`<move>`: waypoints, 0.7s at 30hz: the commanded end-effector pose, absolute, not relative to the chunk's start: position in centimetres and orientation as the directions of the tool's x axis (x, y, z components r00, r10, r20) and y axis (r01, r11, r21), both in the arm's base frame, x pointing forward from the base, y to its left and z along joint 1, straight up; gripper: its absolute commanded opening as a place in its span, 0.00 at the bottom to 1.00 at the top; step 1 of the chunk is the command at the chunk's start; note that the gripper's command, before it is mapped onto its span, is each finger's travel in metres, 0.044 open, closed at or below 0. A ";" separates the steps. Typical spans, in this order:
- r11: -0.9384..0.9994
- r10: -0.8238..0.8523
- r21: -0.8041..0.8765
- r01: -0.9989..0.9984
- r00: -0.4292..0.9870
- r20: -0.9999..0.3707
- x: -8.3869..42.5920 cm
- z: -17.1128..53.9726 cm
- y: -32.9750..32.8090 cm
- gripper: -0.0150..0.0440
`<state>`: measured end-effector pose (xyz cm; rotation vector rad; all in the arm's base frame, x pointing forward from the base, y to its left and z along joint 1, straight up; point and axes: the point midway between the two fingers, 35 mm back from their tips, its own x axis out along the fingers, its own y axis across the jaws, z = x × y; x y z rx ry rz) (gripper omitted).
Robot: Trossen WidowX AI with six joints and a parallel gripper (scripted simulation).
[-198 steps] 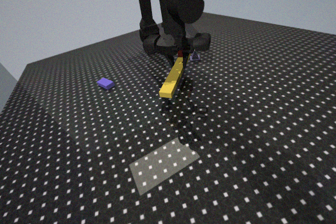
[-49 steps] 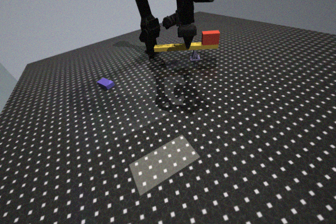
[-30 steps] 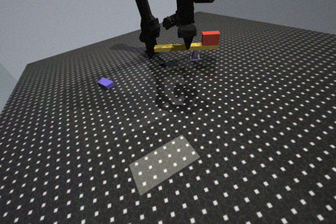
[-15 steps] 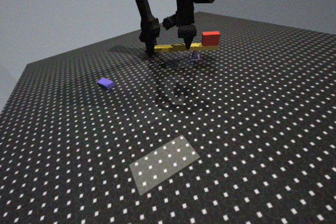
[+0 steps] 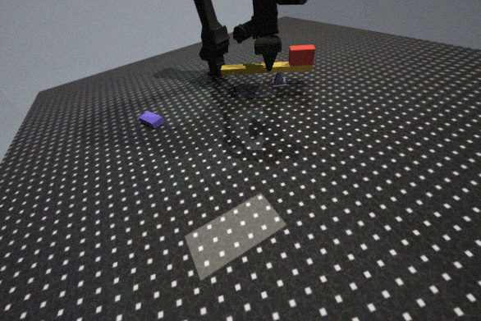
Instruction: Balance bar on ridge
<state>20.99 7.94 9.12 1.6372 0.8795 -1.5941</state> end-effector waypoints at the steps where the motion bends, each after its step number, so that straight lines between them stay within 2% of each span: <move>1: -0.544 0.008 0.014 0.839 0.022 -1.000 21.0 9.0 7.9 0.25; 21: -0.544 0.008 0.014 0.839 0.022 -1.000 20.9 8.9 7.9 0.25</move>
